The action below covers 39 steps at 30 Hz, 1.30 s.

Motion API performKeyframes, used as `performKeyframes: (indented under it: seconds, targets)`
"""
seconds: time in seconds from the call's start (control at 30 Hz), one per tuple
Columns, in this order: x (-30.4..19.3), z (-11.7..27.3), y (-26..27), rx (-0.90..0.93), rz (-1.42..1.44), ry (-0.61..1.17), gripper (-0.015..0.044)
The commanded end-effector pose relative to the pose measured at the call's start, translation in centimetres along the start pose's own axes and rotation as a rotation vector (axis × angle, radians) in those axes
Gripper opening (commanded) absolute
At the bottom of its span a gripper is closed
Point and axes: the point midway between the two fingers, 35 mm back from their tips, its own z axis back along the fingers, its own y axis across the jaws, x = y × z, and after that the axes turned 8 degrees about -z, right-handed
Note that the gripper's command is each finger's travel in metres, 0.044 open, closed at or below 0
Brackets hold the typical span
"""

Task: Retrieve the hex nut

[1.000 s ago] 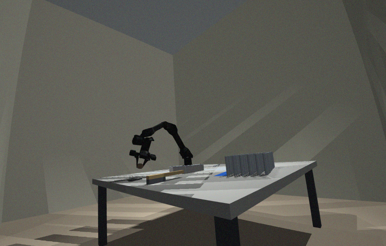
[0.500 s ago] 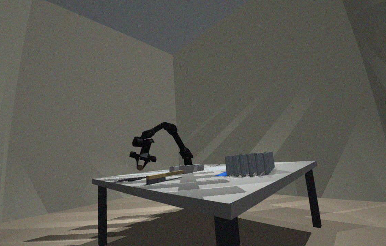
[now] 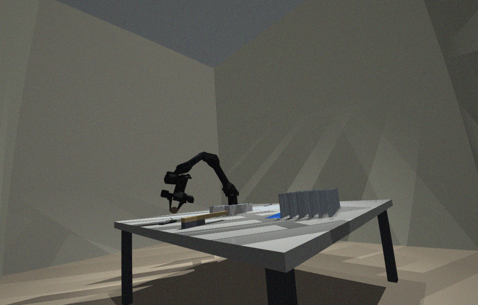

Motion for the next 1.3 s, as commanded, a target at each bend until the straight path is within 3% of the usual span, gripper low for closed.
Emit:
performKeyframes:
  seconds: [0.0, 1.27]
  targets:
    - [0.0, -0.3, 0.1, -0.005, 0.003, 0.006, 0.0000]
    - [0.4, -2.9, 1.5, -0.005, 0.003, 0.007, 0.0000]
